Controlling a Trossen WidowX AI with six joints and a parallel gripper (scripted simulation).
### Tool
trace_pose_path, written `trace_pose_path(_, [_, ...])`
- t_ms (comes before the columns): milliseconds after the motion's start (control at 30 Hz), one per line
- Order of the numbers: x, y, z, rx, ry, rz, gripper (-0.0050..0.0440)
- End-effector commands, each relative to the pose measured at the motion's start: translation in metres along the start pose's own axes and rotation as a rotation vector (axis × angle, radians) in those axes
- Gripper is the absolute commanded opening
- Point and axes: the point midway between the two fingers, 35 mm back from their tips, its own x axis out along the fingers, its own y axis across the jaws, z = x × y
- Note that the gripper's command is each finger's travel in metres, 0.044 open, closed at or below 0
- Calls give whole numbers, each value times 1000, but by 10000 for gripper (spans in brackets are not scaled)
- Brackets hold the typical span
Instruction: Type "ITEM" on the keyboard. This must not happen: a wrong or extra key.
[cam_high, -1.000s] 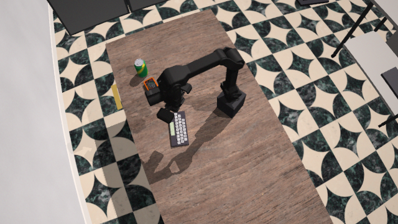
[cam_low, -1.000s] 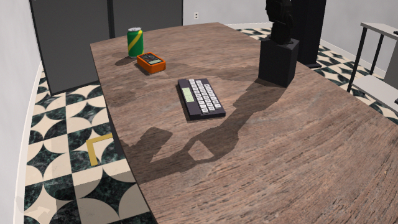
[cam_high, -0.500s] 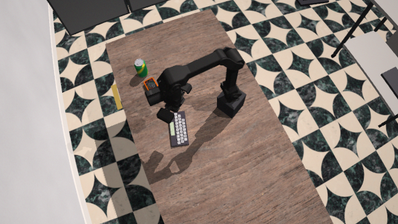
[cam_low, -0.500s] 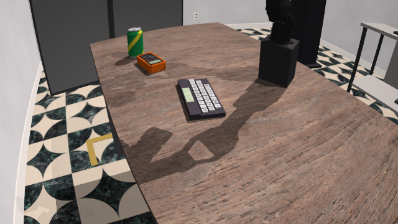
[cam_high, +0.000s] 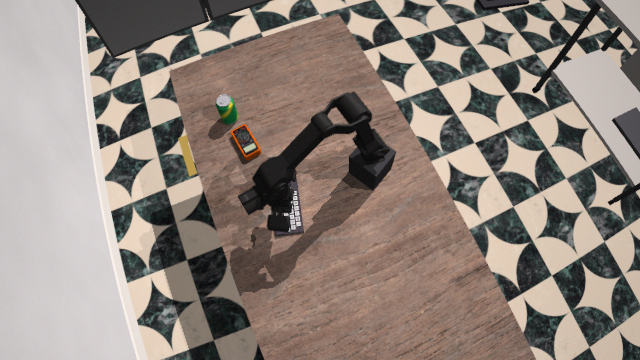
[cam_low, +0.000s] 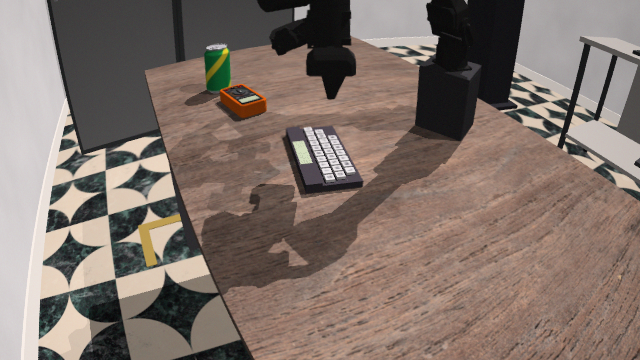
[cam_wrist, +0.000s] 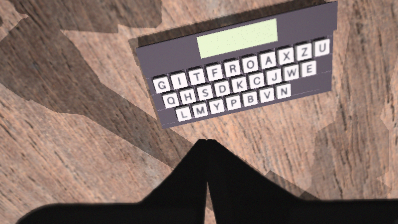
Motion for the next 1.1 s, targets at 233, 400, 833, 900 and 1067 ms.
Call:
trace_pose_path(233, [90, 12, -11, -242, -43, 18, -50])
trace_pose_path(400, [92, 13, -10, -247, -48, 21, -50])
trace_pose_path(833, [86, -6, -2, -245, -61, 37, -50])
trace_pose_path(900, [87, -28, 3, -245, -62, 35, -50])
trace_pose_path(1067, [87, -48, 6, -245, -62, 34, -50])
